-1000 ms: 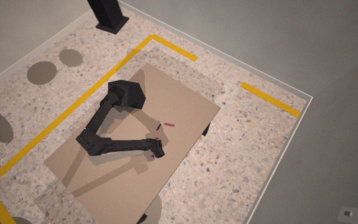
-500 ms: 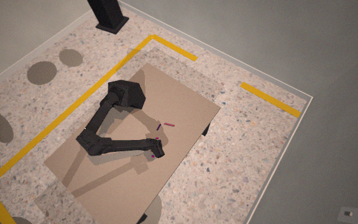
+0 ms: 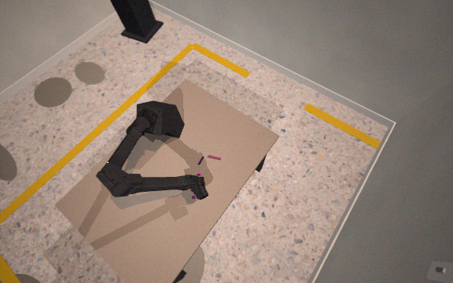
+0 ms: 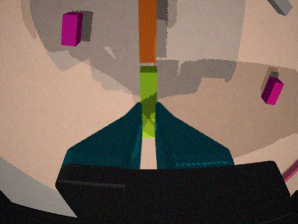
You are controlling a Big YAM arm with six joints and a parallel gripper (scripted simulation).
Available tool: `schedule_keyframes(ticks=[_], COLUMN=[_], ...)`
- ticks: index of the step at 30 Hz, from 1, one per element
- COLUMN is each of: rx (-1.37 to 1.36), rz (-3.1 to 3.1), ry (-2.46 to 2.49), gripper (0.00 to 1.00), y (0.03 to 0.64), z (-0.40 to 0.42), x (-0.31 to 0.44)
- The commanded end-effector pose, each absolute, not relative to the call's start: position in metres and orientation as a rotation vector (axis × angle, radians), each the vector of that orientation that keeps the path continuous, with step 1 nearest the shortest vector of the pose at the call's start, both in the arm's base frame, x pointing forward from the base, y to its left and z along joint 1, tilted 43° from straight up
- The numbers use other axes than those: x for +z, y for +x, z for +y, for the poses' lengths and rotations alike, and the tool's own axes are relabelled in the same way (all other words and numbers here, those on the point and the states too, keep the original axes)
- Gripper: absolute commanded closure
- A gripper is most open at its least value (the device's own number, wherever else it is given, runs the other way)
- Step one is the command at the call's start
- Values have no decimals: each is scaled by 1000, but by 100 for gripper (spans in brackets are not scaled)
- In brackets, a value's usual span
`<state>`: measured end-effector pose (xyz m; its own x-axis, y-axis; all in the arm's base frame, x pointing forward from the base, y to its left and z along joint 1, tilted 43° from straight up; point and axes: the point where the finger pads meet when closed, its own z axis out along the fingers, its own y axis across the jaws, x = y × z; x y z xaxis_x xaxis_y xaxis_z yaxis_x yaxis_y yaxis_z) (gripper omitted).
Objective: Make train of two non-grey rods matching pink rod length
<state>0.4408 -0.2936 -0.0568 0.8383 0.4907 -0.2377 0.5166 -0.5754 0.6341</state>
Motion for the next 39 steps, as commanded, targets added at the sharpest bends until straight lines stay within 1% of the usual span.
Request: schedule_keyframes(ticks=[1,39], rx=[-30,-43], rz=[716,729], ry=[2269,2276], gripper=[96,96], y=[443,442], z=[-302,-299], x=[-47,-52])
